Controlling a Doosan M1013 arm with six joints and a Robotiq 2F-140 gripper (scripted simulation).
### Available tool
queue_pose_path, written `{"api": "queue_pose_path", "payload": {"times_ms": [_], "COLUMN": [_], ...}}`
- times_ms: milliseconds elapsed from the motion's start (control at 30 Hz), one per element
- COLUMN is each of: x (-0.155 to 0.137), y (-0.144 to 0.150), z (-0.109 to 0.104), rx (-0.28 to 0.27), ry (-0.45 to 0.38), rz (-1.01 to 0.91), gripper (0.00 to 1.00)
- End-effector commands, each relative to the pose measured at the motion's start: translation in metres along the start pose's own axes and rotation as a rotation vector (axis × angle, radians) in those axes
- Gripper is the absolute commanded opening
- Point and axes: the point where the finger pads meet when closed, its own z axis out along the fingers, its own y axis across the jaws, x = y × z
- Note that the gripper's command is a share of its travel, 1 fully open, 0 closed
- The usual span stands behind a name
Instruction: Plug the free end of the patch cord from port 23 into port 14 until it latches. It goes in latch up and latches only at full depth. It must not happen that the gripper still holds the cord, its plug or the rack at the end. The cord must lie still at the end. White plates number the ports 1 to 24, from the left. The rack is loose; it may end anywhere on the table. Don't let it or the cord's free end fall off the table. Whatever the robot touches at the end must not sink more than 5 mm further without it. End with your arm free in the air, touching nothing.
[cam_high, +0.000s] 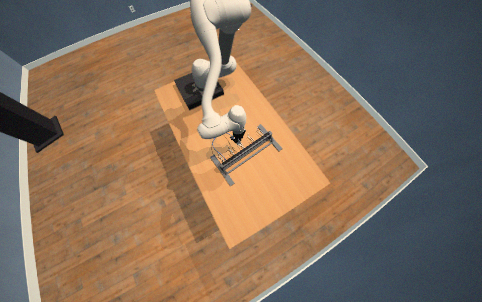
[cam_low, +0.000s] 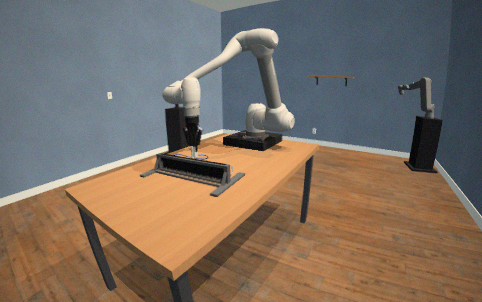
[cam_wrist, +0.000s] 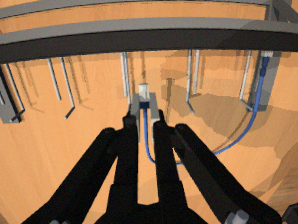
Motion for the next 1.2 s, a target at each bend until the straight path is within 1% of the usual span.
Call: {"api": "queue_pose_path", "payload": {"times_ms": [0,300,1167], "x": [0.0034,0.0087,0.0123], "y": [-0.0001,-0.0002,-0.0002], "z": [0.0031,0.0081,0.0084], "rx": [0.0,0.0,0.0], "ry": [0.0,0.0,0.001], "rz": [0.0,0.0,0.0], "gripper": [0.0,0.0,0.0]}}
